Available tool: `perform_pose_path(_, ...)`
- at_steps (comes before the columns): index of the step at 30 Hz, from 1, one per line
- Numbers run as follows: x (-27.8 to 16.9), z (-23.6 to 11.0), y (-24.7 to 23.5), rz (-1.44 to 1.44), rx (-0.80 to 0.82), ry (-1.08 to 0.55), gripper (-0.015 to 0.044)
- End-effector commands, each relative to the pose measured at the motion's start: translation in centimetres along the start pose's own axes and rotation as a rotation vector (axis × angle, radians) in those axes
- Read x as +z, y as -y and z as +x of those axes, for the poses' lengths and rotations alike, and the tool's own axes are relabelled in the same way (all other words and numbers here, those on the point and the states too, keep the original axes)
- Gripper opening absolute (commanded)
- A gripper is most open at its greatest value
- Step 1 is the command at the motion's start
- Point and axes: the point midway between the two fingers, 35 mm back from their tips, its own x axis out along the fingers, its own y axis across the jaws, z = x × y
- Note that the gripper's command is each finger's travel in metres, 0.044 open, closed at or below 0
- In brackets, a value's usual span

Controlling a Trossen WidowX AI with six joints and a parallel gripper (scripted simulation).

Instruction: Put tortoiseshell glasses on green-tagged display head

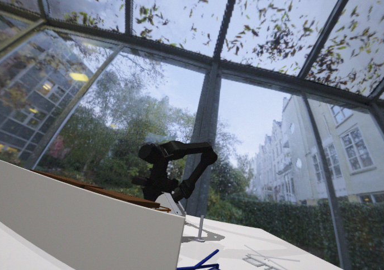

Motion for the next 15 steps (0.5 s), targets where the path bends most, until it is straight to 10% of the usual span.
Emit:
perform_pose_path(1,0.0,0.0,0.7,0.004,0.000,0.006,0.0000)
perform_pose_path(15,0.1,0.0,2.5,0.003,-0.001,0.006,0.0000)
